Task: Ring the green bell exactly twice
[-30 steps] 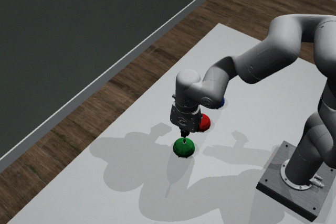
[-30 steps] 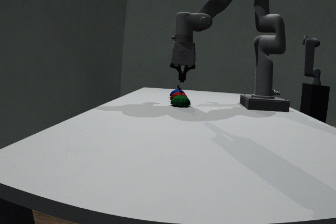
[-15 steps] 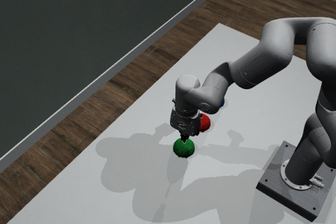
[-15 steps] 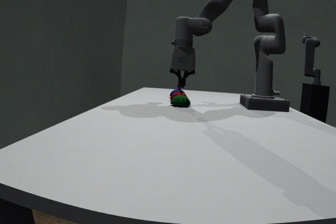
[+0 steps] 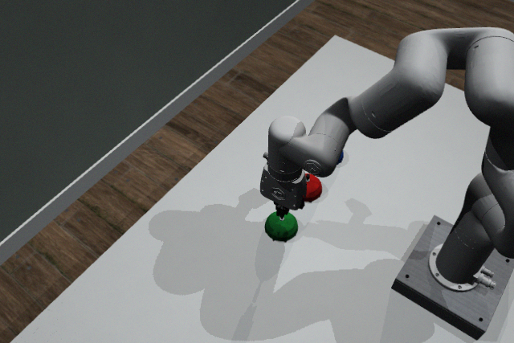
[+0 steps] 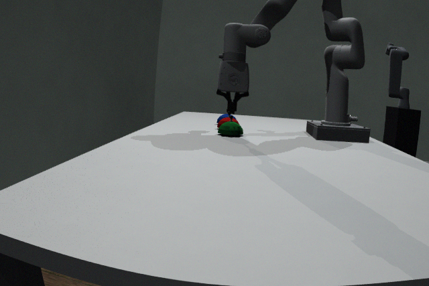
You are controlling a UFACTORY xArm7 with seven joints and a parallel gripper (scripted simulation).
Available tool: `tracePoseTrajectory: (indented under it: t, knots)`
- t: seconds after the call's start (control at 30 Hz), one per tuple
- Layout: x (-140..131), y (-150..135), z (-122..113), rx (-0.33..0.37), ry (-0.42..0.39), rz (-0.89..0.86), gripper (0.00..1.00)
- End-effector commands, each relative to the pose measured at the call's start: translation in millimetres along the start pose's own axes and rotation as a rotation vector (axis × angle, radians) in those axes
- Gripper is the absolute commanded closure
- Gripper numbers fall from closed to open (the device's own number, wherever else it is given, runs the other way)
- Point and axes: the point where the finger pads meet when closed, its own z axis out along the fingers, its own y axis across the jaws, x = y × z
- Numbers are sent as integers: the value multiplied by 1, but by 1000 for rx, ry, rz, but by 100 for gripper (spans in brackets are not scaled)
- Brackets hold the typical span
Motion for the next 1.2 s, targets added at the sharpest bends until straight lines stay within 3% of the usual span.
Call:
tracePoseTrajectory:
  t: [0.0,1.17]
  knots:
    - [0,-1,-1,4,-1,0,100]
    - [0,-1,9,4,-1,0,100]
